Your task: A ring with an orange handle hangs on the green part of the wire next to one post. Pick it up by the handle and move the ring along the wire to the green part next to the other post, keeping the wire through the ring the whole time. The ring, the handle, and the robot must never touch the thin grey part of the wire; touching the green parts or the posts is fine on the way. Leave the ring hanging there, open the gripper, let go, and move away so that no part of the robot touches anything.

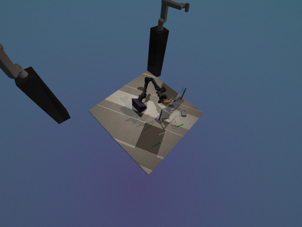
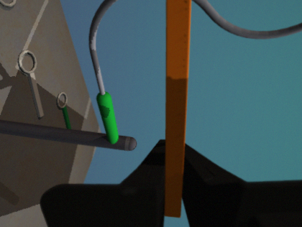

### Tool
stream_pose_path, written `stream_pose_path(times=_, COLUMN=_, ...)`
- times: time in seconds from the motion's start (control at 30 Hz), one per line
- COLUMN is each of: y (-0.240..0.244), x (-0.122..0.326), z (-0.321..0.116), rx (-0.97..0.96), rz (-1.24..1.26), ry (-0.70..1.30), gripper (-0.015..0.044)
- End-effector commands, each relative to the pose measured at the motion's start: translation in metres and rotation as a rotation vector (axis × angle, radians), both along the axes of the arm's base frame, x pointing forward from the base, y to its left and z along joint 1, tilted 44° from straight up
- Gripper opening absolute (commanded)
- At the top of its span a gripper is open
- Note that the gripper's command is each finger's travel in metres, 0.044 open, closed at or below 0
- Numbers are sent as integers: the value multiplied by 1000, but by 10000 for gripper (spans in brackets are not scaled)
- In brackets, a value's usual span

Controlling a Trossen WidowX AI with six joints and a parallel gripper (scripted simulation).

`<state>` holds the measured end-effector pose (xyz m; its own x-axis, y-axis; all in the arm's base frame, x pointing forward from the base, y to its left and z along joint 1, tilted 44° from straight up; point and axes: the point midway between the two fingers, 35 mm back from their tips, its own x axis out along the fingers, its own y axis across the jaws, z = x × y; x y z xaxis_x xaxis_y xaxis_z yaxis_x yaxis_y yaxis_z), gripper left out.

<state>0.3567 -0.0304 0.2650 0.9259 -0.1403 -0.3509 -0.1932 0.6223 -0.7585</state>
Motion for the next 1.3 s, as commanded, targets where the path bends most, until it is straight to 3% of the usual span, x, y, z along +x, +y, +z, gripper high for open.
stream_pose_path(times=0.0, y=-9, x=1, z=14, rx=-95, rz=-10, ry=-23, gripper=-150)
stream_pose_path(times=0.7, y=-25, x=2, z=54, rx=-310, rz=-20, ry=-62, gripper=-150)
stream_pose_path(times=1.27, y=-20, x=2, z=48, rx=-95, rz=-11, ry=-22, gripper=-150)
